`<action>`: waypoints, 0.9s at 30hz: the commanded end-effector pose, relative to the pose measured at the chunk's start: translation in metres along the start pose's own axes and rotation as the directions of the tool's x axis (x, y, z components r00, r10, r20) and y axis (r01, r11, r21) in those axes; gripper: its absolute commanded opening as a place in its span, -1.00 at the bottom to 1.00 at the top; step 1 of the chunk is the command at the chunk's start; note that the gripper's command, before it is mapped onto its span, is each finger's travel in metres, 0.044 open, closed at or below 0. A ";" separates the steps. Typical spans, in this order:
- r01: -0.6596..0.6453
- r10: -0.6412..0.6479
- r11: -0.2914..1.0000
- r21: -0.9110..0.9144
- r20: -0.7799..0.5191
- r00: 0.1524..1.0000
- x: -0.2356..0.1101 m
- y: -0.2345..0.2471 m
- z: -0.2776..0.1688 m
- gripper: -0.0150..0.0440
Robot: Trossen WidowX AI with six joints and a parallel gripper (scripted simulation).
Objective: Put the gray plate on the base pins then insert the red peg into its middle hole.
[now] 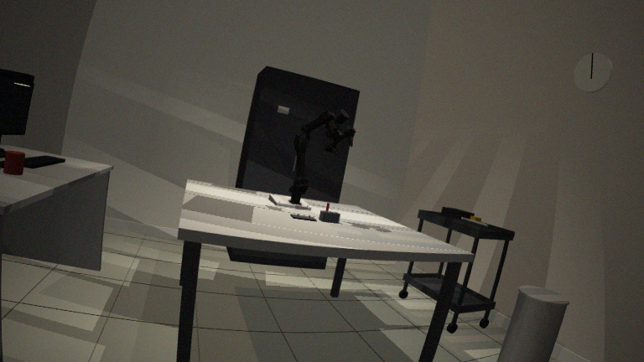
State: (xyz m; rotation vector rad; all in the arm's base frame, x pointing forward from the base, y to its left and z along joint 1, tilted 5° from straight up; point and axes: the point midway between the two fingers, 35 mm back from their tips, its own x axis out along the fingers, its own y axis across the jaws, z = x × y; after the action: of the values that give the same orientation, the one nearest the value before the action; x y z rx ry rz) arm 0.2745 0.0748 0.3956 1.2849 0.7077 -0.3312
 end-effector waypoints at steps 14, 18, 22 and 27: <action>0.653 -0.689 0.647 0.394 -0.065 0.722 0.169 -0.128 0.022 1.00; 0.653 -0.689 0.647 0.394 -0.065 0.722 0.195 -0.148 0.020 1.00; 0.653 -0.689 0.647 0.394 -0.065 0.722 0.219 -0.170 0.018 1.00; 0.653 -0.689 0.647 0.394 -0.065 0.722 0.230 -0.177 0.018 1.00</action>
State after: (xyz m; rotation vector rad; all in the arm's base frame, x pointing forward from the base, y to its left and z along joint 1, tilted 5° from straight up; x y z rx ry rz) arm 0.3432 0.0443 0.1238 1.3152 1.0703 -1.2034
